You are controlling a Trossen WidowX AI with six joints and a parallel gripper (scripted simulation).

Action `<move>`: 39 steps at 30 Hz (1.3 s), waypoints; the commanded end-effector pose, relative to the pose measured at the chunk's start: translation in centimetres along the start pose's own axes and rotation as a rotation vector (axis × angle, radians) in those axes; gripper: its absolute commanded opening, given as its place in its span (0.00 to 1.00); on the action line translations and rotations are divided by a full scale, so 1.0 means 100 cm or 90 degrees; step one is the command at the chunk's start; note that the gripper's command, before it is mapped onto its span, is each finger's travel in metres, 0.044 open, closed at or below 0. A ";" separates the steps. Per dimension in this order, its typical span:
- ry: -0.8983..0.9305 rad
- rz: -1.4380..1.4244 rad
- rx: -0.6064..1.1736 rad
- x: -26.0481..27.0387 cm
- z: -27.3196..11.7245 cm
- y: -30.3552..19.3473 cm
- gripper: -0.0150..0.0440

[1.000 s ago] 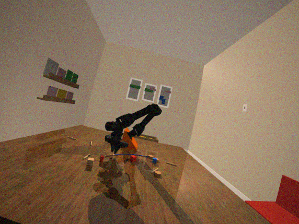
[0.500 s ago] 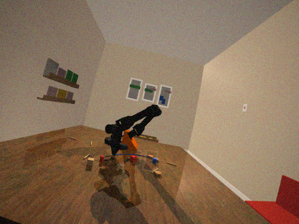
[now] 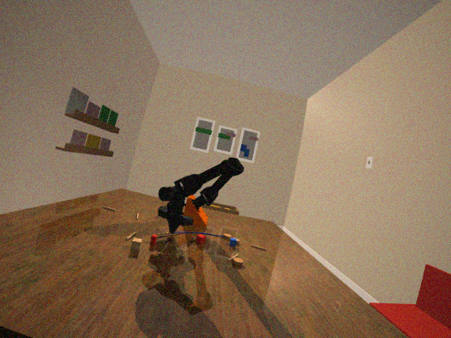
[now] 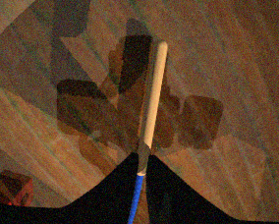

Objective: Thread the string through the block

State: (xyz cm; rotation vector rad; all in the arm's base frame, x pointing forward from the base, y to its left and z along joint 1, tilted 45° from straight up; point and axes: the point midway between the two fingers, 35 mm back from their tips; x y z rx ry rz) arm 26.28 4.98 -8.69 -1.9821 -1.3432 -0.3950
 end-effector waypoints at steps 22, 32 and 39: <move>-0.003 -0.003 -0.005 -0.001 -0.034 0.003 0.25; -0.003 -0.003 -0.005 -0.001 -0.046 0.002 0.25; -0.003 -0.003 -0.005 -0.001 -0.055 0.001 0.25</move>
Point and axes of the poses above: the point midway between the two fingers, 35 mm back from their tips, its own z axis out along the fingers, its own x axis across the jaws, y = z × x, and after that the axes turned 7 degrees about -z, right-handed
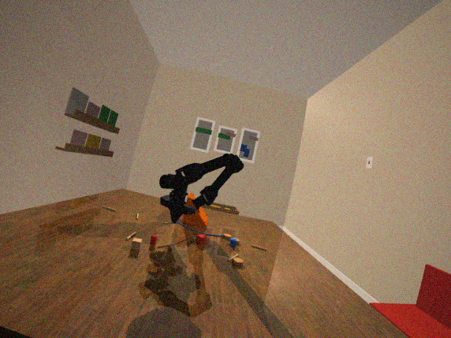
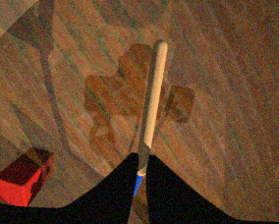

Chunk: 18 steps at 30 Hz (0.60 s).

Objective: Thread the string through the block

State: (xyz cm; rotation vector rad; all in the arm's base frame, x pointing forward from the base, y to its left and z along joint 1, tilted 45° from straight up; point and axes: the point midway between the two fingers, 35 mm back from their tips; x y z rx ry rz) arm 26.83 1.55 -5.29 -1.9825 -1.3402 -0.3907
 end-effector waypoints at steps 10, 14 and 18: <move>0.000 -0.001 -0.002 0.000 -0.004 0.000 0.25; -0.003 0.017 0.000 0.003 -0.005 -0.001 0.25; -0.009 0.046 0.002 0.008 -0.005 -0.003 0.25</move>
Point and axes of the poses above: the point midway between the two fingers, 35 mm back from their tips, its own z axis out along the fingers, its own x axis across the jaws, y = z × x, and after that the axes turned 7 degrees about -z, right-handed
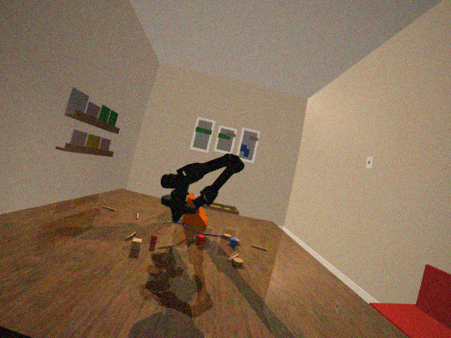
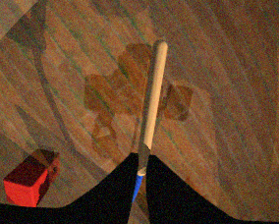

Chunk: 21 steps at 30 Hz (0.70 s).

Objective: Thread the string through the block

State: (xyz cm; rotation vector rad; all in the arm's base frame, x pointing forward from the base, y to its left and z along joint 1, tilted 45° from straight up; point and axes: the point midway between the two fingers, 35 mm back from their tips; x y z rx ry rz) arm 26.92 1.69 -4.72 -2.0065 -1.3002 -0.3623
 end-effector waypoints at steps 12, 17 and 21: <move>-0.023 0.105 0.005 0.018 -0.002 -0.010 0.25; -0.030 0.141 0.006 0.024 -0.002 -0.013 0.25; -0.036 0.169 0.006 0.028 -0.002 -0.016 0.25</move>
Point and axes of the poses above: the point midway between the two fingers, 35 mm back from their tips, its own z axis out along the fingers, its own x axis across the jaws, y = z × x, and after that the axes turned 7 degrees about -z, right-handed
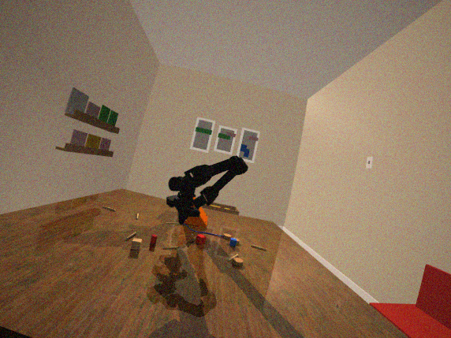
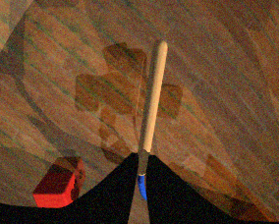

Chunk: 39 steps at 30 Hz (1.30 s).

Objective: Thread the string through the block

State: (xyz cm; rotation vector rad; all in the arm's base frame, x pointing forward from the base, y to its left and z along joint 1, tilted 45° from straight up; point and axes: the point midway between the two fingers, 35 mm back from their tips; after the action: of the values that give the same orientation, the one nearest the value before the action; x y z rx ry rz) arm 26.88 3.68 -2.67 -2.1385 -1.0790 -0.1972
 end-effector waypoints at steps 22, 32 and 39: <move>-0.037 0.178 -0.005 0.022 -0.002 -0.026 0.25; -0.050 0.249 -0.010 0.030 -0.003 -0.037 0.25; -0.059 0.298 -0.015 0.035 -0.003 -0.045 0.25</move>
State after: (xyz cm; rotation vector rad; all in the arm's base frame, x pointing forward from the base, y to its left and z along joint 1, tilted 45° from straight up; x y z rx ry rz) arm 25.95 7.36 1.08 -2.3531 -0.6347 0.0923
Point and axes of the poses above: the point midway between the two fingers, 35 mm back from their tips, its own z axis out along the fingers, its own x axis across the jaws, y = z × x, and after that the axes turned 7 degrees about -z, right-handed
